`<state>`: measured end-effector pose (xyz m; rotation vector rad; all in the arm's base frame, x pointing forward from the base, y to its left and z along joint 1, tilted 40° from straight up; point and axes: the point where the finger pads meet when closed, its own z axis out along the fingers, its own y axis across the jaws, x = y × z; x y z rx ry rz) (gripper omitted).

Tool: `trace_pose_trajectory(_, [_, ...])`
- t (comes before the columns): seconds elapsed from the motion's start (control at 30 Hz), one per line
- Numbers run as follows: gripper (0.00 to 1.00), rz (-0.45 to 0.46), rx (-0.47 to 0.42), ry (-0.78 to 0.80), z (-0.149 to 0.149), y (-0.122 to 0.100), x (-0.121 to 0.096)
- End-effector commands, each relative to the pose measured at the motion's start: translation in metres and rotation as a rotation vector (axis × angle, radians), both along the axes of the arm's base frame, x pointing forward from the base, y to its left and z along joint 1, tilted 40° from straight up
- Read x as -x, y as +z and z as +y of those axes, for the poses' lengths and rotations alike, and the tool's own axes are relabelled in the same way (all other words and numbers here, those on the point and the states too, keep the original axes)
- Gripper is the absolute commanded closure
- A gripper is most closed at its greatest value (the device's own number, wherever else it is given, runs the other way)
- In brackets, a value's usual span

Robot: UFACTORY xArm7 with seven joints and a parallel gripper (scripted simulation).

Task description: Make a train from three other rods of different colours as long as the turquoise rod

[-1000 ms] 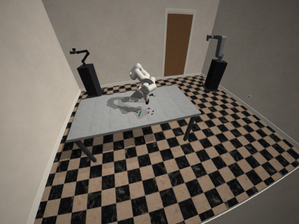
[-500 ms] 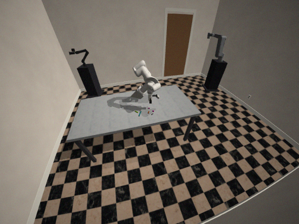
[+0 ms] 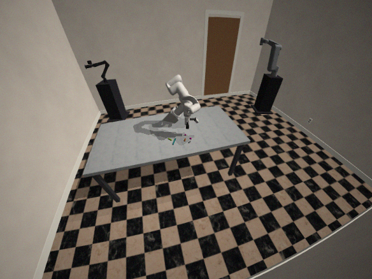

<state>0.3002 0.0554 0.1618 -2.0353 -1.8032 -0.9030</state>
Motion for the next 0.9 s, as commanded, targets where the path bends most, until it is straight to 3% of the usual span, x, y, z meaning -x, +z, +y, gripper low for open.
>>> trace_pose_trajectory(0.0, [0.96, -0.002, 0.0, -0.002, 0.0, -0.001, -0.001])
trace_pose_trajectory(0.23, [0.96, -0.004, 0.0, -0.002, 0.007, -0.008, -0.004])
trace_pose_trajectory(0.87, [0.96, -0.004, 0.0, -0.002, 0.047, -0.058, -0.022])
